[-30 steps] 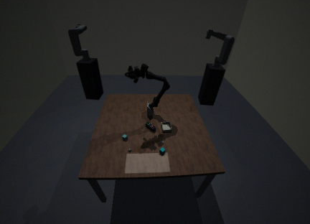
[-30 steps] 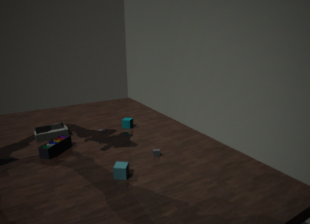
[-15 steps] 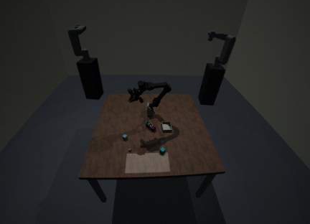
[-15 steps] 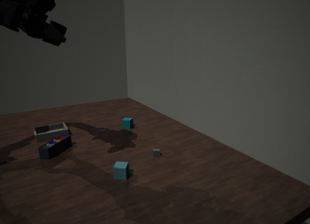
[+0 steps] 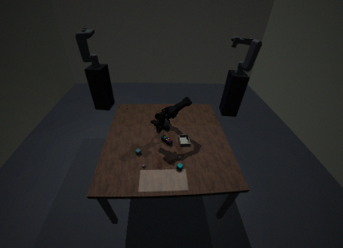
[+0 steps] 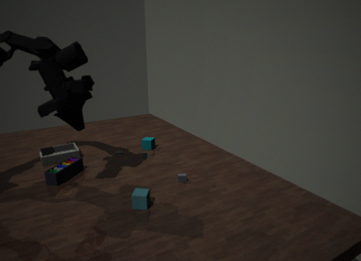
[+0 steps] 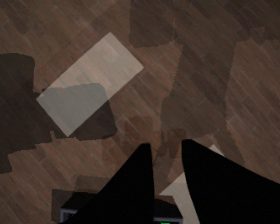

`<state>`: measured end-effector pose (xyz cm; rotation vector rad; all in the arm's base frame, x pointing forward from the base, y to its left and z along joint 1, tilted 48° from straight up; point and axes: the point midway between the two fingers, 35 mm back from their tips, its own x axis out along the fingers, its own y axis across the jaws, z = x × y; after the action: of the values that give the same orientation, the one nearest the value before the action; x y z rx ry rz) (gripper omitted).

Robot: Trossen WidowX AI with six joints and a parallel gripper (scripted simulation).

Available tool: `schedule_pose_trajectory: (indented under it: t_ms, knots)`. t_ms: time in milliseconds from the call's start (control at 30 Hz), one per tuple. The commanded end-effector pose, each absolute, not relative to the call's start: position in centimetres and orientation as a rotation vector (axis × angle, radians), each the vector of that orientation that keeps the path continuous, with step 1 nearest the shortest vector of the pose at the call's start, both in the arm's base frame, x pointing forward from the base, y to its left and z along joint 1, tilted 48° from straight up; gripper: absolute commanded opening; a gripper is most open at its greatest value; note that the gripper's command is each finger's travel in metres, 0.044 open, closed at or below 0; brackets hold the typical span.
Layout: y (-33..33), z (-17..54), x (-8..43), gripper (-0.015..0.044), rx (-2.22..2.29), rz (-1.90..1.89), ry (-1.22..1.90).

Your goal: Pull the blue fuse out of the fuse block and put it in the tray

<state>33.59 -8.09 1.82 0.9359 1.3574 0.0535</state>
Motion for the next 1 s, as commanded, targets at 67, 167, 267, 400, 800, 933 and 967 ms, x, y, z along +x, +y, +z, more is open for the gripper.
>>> schedule_pose_trajectory:
  t_ms: [67,167,267,400,800,933,967]
  knots:
    - [0.9,0.4,28.4,0.0066,1.075,0.14,1.71]
    - [2.5,0.6,26.5,0.0066,1.094,0.147,1.78]
    - [2.5,0.6,26.5,0.0066,1.094,0.147,1.78]
    - [2.6,0.7,26.6,0.0066,1.094,0.147,1.78]
    - [3.3,0.2,26.7,0.0066,1.094,0.147,1.779]
    - [3.6,-0.1,26.7,0.0066,1.094,0.147,1.779]
    - [3.6,-0.1,26.7,0.0066,1.094,0.147,1.779]
